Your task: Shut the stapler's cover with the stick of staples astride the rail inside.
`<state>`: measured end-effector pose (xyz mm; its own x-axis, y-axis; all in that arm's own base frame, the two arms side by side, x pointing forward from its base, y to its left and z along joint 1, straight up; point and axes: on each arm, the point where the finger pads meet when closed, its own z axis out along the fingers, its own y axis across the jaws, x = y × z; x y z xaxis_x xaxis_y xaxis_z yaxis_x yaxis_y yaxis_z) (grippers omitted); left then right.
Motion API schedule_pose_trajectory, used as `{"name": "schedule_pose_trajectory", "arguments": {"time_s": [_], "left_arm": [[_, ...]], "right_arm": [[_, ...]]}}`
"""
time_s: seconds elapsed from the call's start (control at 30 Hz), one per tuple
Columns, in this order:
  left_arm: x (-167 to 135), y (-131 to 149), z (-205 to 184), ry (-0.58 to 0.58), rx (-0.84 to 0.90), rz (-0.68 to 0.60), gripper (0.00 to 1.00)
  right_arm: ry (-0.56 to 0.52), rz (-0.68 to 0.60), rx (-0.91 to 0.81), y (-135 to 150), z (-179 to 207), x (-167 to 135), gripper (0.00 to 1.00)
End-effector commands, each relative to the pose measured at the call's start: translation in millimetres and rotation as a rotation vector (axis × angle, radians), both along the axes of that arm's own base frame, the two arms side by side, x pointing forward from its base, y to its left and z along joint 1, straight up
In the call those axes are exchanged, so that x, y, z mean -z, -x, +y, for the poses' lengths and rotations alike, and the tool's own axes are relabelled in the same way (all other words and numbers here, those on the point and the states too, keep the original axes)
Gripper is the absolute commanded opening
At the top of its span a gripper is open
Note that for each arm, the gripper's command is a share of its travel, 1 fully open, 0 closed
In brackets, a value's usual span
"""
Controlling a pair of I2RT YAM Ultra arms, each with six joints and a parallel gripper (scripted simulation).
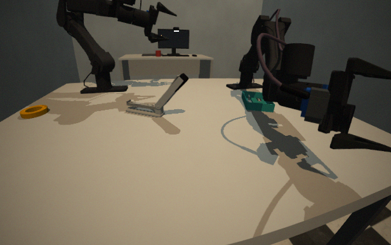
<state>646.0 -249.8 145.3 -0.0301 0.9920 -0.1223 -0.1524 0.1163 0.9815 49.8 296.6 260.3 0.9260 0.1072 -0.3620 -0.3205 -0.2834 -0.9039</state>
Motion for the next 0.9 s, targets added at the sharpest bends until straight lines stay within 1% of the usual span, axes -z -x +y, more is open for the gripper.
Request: {"name": "schedule_pose_trajectory", "arguments": {"time_s": [0.0, 0.57, 0.67, 0.73, 0.8, 0.87], "left_arm": [[-11, 0, 0, 0.010, 0.000, -0.018, 1.00], [-11, 0, 0, 0.010, 0.000, -0.018, 1.00], [-5, 3, -10, 0.032, 0.037, 0.019, 1.00], [-7, 7, -21, 0.067, 0.070, 0.048, 1.00], [-17, 16, -36, 0.106, 0.113, 0.071, 1.00], [-33, 30, -54, 0.147, 0.160, 0.087, 1.00]], "right_arm": [[-0.009, -0.005, 0.000, 0, 0, -3, 1.00], [-0.009, -0.005, 0.000, 0, 0, -3, 1.00], [-0.005, 0.034, 0.053, -7, -1, -2, 1.00], [0.029, 0.101, 0.115, -14, -4, 6, 1.00], [0.048, 0.161, 0.183, -21, -10, 12, 1.00], [0.060, 0.213, 0.255, -28, -17, 19, 1.00]]}}
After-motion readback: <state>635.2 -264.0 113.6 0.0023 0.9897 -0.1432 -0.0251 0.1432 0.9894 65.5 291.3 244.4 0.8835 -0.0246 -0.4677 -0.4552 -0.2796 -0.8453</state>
